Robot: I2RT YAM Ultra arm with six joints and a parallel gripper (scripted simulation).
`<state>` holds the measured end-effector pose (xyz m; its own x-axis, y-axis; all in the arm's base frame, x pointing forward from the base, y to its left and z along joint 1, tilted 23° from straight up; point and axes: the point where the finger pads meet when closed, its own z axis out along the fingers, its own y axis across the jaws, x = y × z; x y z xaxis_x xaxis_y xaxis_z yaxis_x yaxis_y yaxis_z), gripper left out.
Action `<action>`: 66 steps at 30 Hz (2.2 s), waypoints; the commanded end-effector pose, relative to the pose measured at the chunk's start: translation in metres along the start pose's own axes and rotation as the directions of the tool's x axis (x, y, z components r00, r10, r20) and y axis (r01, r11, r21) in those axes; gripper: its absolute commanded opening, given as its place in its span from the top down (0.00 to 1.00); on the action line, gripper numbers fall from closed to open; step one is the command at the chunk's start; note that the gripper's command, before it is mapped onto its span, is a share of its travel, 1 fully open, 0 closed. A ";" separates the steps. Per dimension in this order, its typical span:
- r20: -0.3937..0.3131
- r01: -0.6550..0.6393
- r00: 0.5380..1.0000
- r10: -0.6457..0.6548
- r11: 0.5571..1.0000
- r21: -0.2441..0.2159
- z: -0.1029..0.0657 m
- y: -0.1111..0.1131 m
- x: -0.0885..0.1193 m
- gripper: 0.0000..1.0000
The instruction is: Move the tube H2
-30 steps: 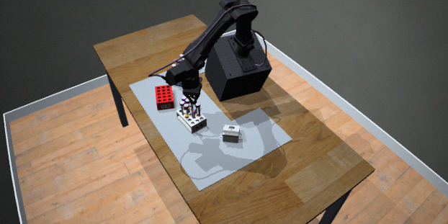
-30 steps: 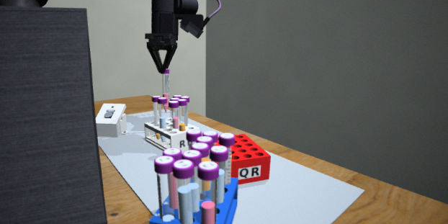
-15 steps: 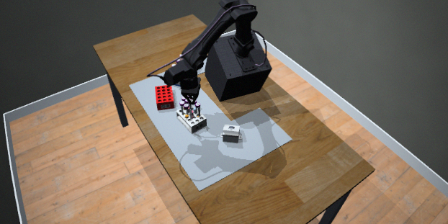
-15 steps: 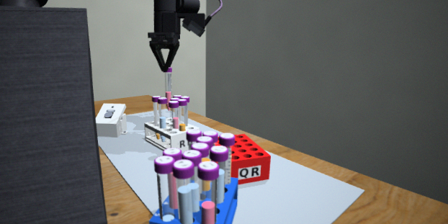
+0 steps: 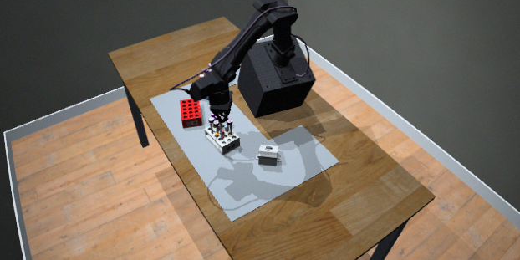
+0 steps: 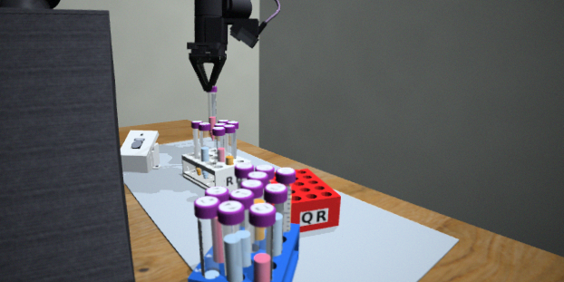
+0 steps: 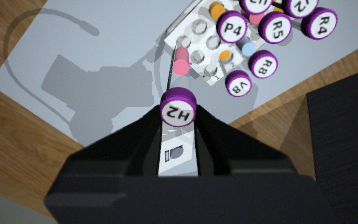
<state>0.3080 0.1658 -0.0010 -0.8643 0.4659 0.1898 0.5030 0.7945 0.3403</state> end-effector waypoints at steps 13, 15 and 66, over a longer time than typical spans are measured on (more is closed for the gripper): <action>0.033 0.004 0.999 -0.003 1.000 -0.017 -0.002 0.004 -0.004 1.00; 0.028 0.001 1.000 0.000 1.000 -0.011 0.002 0.002 -0.005 1.00; 0.039 0.004 0.999 -0.003 1.000 -0.024 0.013 0.007 -0.009 1.00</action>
<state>0.3050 0.1719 -0.0198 -0.8641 0.4659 0.1906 0.5033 0.7945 0.3397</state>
